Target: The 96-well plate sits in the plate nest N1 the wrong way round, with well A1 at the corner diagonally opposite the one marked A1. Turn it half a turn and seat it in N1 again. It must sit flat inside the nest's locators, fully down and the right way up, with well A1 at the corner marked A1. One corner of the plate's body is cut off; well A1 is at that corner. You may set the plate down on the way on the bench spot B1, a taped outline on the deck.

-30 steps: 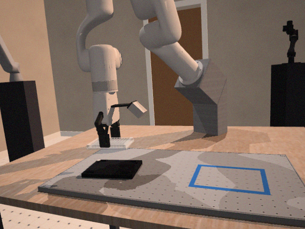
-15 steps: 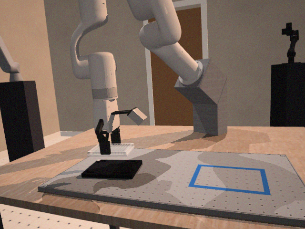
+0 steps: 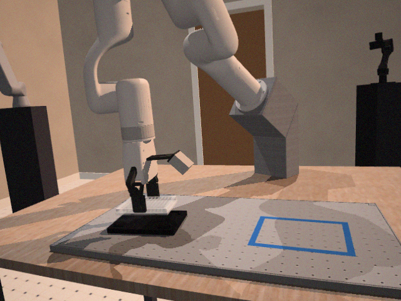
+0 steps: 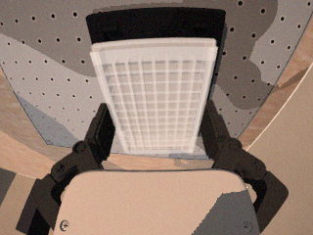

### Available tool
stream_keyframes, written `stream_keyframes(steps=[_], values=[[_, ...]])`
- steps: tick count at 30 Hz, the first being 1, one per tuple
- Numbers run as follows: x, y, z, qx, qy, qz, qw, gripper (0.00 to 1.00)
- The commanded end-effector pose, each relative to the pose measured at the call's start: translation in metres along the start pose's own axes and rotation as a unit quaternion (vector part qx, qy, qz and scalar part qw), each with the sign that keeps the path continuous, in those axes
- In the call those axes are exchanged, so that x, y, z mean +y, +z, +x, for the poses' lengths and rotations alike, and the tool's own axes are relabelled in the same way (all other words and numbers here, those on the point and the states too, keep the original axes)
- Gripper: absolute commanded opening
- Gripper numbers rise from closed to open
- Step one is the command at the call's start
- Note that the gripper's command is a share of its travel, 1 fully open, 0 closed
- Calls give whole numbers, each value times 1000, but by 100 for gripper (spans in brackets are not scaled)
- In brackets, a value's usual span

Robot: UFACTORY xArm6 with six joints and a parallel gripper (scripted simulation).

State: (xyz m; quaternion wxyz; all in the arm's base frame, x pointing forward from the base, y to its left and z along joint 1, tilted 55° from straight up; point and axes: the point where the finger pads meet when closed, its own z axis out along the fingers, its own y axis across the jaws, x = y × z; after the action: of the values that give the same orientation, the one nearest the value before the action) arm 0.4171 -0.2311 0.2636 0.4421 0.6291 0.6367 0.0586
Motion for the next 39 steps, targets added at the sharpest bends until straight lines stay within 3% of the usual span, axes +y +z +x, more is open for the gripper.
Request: stream_keyframes(steps=[1, 6, 39], values=[[1, 7, 0, -10, 1, -12, 1000, 0], [1, 15, 0, -10, 1, -12, 1000, 0], [1, 18, 0, -10, 1, -12, 1000, 0]])
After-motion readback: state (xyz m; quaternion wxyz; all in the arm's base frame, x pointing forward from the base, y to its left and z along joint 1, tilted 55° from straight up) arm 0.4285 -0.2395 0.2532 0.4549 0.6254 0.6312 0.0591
